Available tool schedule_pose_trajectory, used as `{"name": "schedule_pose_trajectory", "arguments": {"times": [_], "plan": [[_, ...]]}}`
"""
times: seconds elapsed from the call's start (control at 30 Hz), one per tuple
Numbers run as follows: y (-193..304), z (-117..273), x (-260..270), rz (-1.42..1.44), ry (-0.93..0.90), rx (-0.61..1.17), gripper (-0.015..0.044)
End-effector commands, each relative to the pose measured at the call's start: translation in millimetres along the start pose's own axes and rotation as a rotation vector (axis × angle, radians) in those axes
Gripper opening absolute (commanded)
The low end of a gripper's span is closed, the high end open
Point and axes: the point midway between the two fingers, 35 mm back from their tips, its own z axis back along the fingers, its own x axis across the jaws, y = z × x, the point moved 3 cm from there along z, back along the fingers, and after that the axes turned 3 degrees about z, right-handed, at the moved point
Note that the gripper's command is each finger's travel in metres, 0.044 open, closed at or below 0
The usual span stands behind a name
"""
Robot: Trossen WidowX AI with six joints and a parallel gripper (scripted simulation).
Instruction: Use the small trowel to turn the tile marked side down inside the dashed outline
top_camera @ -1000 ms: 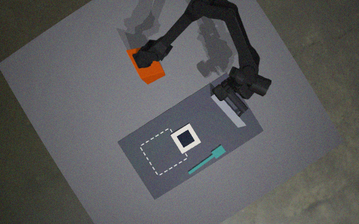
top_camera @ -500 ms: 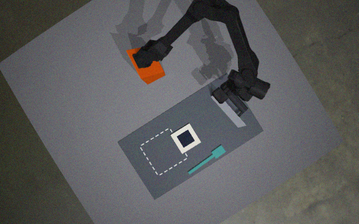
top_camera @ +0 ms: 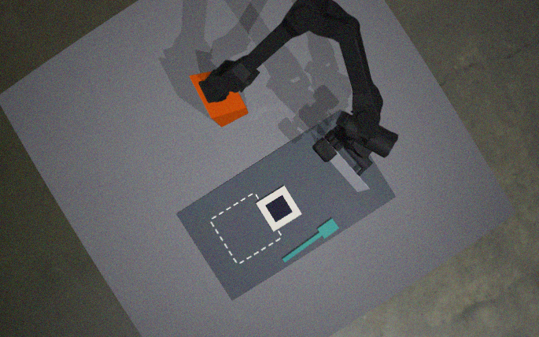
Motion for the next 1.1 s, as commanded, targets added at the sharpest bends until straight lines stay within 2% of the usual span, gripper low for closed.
{"name": "schedule_pose_trajectory", "arguments": {"times": [0.0,1.07], "plan": [[2,-4,-7,0.002,0.002,0.009,0.01],[4,-5,-84,0.003,0.007,0.011,0.01]]}}
